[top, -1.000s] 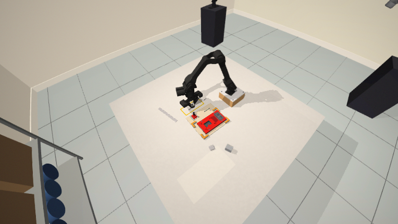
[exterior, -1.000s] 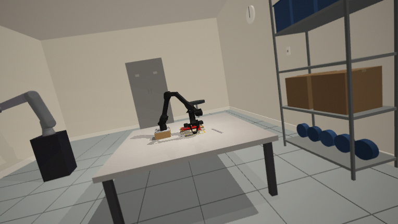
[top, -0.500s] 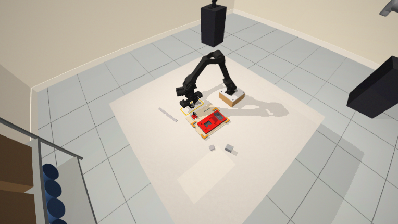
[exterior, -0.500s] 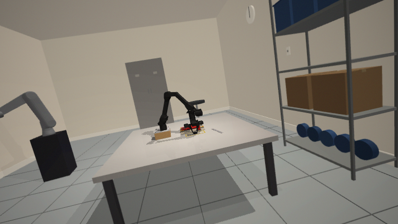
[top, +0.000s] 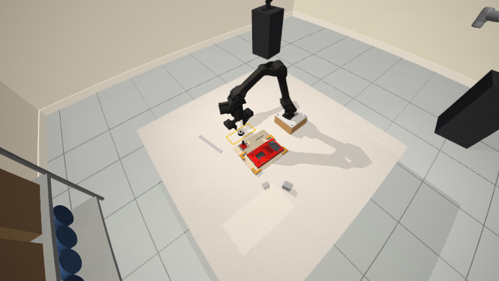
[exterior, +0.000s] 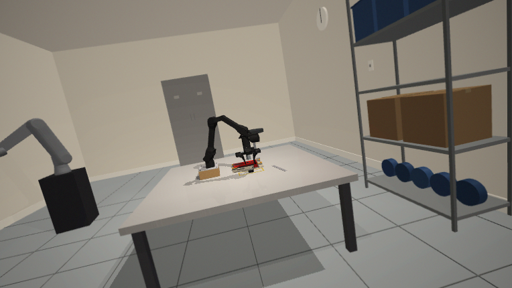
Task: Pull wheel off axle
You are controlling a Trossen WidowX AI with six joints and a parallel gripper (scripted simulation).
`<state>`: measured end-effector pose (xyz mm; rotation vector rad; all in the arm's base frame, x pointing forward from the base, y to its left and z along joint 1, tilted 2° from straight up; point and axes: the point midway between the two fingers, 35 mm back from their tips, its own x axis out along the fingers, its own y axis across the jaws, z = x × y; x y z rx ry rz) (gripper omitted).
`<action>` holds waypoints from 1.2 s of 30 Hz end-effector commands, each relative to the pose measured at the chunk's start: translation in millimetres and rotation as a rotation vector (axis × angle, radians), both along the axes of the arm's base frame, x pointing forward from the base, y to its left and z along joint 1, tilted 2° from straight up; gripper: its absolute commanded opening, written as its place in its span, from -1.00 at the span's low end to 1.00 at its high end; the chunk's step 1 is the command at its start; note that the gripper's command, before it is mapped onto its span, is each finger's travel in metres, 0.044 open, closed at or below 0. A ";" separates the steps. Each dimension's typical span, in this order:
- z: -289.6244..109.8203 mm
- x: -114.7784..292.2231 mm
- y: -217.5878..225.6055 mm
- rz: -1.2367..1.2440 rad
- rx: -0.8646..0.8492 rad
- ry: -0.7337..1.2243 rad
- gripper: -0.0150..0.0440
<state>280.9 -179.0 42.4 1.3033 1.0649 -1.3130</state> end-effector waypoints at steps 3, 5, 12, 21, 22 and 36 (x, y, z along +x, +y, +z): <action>7.4 -8.3 5.6 0.000 0.001 0.000 0.79; 16.7 -19.8 13.3 0.001 0.002 0.001 0.97; 41.6 -62.3 41.1 0.002 0.005 0.004 1.00; 47.6 -77.7 51.1 0.003 0.006 0.005 1.00; 47.6 -77.7 51.1 0.003 0.006 0.005 1.00; 47.6 -77.7 51.1 0.003 0.006 0.005 1.00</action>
